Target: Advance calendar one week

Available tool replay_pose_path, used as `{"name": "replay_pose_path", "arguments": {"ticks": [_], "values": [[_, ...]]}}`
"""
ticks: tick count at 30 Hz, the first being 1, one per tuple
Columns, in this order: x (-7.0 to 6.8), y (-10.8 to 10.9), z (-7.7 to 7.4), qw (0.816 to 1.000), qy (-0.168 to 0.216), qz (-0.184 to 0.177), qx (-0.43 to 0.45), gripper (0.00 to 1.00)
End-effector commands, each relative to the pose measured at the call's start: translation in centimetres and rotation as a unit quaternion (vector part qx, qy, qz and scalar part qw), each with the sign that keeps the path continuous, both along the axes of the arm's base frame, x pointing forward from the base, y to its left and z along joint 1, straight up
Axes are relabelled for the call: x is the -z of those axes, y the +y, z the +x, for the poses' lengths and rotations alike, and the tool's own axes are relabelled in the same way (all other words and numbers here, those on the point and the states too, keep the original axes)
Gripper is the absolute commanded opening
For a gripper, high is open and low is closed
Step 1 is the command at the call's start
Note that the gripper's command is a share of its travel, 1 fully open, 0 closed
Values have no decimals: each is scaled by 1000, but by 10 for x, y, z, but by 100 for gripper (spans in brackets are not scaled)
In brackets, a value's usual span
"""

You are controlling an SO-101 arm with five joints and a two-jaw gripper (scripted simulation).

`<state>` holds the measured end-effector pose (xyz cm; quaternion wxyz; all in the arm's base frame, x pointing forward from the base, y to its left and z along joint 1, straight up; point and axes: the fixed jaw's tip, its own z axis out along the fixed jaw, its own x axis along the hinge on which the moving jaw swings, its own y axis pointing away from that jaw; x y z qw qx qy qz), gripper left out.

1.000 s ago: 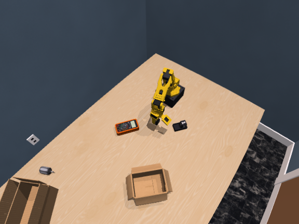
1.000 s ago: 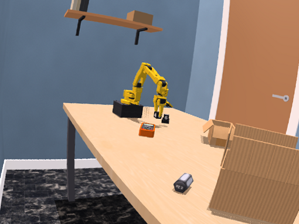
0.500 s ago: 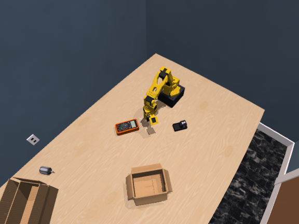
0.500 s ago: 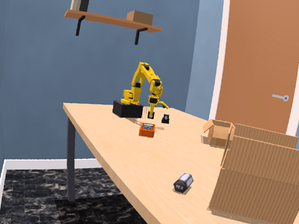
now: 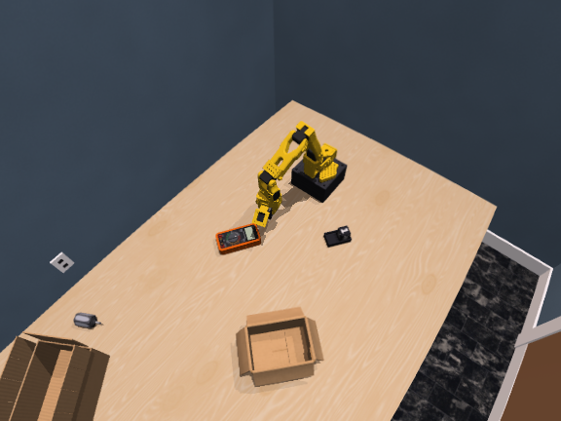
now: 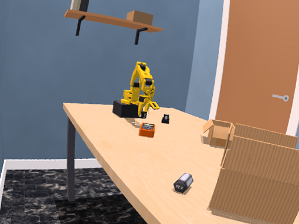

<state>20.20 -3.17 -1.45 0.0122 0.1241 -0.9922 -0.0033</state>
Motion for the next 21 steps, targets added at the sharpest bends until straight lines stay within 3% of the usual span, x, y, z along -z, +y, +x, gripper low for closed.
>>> {"name": "replay_pose_path", "arguments": {"ticks": [1, 4, 5, 9, 21], "values": [[1, -13, -1, 995, -3, -2, 104, 0], [1, -16, -2, 992, -3, -2, 130, 0], [3, -25, -3, 981, -3, -3, 196, 0], [3, -33, -5, 967, -3, -4, 254, 0], [4, -38, -6, 957, -3, -5, 290, 0]]}}
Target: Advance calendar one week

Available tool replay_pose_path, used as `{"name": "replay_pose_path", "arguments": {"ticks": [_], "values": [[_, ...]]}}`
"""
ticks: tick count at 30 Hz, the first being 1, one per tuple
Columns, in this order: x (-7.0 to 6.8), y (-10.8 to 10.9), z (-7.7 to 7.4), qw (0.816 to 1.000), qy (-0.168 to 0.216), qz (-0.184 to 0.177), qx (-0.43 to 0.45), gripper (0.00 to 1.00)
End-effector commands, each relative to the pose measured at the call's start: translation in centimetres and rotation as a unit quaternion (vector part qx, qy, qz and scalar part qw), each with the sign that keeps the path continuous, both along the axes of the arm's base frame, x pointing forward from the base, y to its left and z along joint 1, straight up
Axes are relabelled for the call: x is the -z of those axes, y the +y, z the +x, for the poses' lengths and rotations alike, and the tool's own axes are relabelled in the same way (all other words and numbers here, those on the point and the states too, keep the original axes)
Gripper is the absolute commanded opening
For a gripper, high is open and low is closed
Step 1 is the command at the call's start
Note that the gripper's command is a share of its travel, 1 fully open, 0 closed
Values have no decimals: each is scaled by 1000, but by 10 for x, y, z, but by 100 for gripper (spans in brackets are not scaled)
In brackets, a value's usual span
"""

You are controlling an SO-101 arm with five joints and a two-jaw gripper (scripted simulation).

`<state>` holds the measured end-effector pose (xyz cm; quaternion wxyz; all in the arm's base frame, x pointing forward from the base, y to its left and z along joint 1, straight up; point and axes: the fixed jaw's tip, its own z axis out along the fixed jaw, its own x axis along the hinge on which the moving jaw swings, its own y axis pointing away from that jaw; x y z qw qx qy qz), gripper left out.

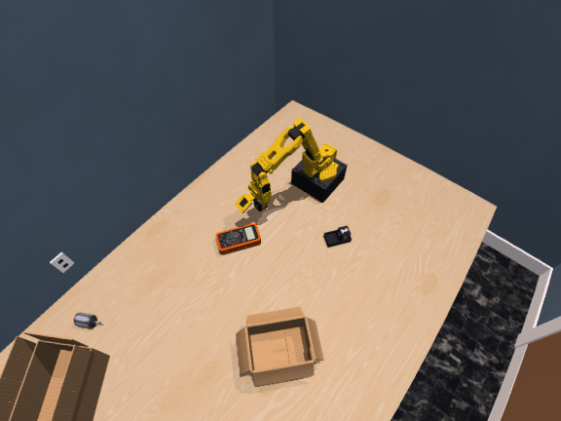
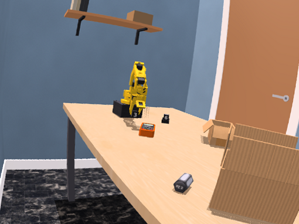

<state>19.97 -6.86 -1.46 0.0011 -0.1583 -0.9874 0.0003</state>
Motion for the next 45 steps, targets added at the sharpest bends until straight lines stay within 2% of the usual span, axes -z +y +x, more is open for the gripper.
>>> {"name": "replay_pose_path", "arguments": {"ticks": [1, 20, 45], "values": [[6, 0, -6, 1000, 9, 4, 21, 0], [6, 0, -6, 1000, 9, 4, 21, 0], [17, 0, -6, 1000, 9, 4, 21, 0]]}}
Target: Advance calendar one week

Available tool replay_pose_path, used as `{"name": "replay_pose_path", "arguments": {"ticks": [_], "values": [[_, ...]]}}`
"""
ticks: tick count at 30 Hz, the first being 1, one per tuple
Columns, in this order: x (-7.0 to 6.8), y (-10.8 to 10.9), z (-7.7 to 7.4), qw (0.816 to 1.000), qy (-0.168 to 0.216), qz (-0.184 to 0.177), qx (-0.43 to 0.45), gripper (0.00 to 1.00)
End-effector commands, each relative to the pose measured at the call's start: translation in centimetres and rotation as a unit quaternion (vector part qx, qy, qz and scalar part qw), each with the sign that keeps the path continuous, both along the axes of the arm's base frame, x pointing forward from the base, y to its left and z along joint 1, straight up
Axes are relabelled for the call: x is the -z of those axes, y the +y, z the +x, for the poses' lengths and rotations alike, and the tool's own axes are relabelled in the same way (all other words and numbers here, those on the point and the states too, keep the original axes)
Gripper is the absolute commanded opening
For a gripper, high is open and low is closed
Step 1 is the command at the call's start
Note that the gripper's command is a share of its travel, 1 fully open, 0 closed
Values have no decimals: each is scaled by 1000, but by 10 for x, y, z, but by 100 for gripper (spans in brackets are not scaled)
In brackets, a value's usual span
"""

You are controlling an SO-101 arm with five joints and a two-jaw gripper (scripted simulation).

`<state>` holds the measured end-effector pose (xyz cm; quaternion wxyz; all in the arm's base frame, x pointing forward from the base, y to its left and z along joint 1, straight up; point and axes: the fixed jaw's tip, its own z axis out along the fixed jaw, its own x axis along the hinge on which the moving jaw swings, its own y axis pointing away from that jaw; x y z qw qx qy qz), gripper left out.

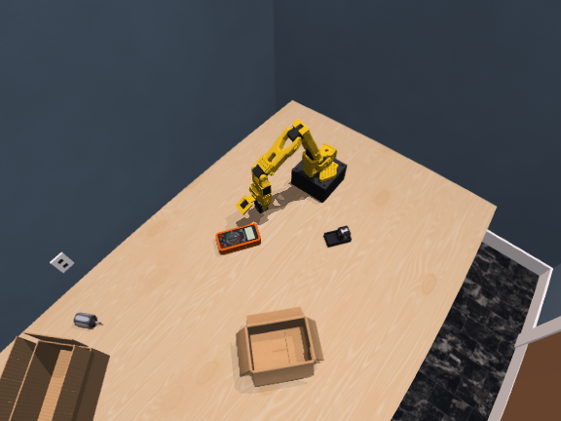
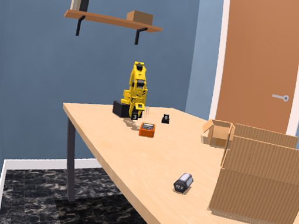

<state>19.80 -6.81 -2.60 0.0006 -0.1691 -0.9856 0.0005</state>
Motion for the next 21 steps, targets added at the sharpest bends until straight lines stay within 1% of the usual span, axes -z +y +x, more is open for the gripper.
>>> {"name": "replay_pose_path", "arguments": {"ticks": [1, 9, 21], "values": [[6, 0, -5, 1000, 9, 4, 10, 0], [7, 0, -5, 1000, 9, 4, 10, 0], [12, 0, -5, 1000, 9, 4, 10, 0]]}}
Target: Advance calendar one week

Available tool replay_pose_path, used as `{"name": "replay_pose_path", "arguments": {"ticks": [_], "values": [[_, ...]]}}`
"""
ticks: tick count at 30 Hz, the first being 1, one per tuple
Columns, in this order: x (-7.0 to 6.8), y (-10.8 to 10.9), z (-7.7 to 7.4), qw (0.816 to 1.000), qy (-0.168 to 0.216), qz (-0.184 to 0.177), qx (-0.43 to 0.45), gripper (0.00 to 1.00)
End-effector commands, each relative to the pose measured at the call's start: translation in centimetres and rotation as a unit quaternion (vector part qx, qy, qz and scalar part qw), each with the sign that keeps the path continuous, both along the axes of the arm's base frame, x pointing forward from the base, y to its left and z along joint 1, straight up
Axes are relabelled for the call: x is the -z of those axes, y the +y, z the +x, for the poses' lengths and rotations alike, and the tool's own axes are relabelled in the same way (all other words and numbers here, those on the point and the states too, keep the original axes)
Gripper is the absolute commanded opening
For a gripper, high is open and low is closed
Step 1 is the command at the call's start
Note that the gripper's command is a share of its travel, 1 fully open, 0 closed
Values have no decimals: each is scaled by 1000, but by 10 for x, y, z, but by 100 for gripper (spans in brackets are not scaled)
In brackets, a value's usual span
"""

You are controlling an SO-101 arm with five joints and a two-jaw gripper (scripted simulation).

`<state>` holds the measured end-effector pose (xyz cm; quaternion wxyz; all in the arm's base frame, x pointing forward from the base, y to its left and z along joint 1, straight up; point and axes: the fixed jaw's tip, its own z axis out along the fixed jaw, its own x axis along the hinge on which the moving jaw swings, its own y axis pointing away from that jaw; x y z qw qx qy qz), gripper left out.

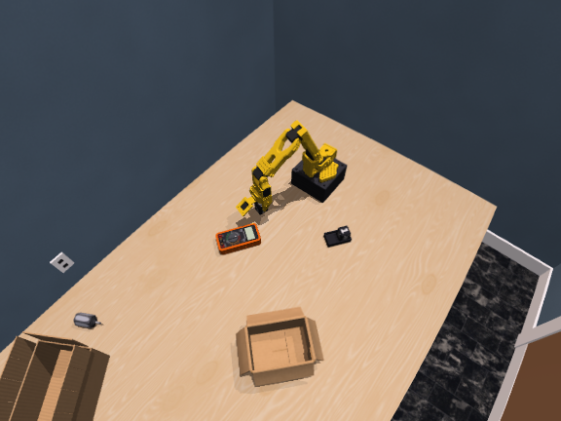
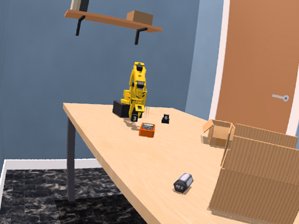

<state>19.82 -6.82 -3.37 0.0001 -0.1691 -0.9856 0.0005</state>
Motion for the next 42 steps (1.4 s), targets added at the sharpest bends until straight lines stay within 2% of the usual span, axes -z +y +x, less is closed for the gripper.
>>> {"name": "replay_pose_path", "arguments": {"ticks": [1, 42], "values": [[5, 0, -5, 1000, 10, 4, 10, 0], [18, 0, -5, 1000, 10, 4, 10, 0]]}}
